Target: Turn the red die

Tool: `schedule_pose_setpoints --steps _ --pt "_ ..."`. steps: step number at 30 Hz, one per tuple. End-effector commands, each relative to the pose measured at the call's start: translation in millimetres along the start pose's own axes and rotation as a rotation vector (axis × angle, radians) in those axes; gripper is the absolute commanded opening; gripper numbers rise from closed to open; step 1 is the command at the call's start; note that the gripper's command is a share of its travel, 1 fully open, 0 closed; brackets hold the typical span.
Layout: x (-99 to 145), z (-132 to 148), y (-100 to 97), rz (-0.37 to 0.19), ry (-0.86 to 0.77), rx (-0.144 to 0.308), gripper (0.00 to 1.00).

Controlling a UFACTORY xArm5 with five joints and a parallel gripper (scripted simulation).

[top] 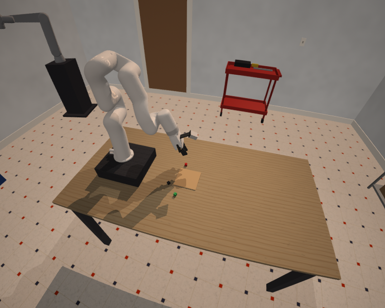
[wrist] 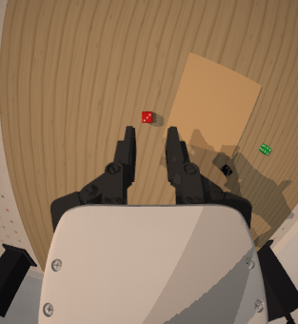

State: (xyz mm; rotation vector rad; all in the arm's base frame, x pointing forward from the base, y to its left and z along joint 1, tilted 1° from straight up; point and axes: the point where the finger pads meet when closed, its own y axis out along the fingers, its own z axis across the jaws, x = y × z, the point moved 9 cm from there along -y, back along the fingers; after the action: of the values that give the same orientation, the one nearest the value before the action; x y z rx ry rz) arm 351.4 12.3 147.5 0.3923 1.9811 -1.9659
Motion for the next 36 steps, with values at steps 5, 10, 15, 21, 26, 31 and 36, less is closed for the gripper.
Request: schedule_pose_setpoints --steps 5,10,15,21,26,31,36 --pt "-42 -4 4.6 -0.27 -0.003 -0.002 0.31" --pt "-51 -3 6.6 -0.325 -0.004 -0.001 0.31" --pt "-61 -2 8.2 -0.396 -0.004 -0.001 0.31" --pt "-62 -2 8.4 -0.405 -0.005 -0.001 1.0" --pt "-62 -2 8.4 -0.405 -0.005 -0.001 1.0" --pt "-62 -2 8.4 -0.405 -0.004 -0.001 1.0" --pt "-61 -2 9.9 -0.405 0.051 0.011 1.0"
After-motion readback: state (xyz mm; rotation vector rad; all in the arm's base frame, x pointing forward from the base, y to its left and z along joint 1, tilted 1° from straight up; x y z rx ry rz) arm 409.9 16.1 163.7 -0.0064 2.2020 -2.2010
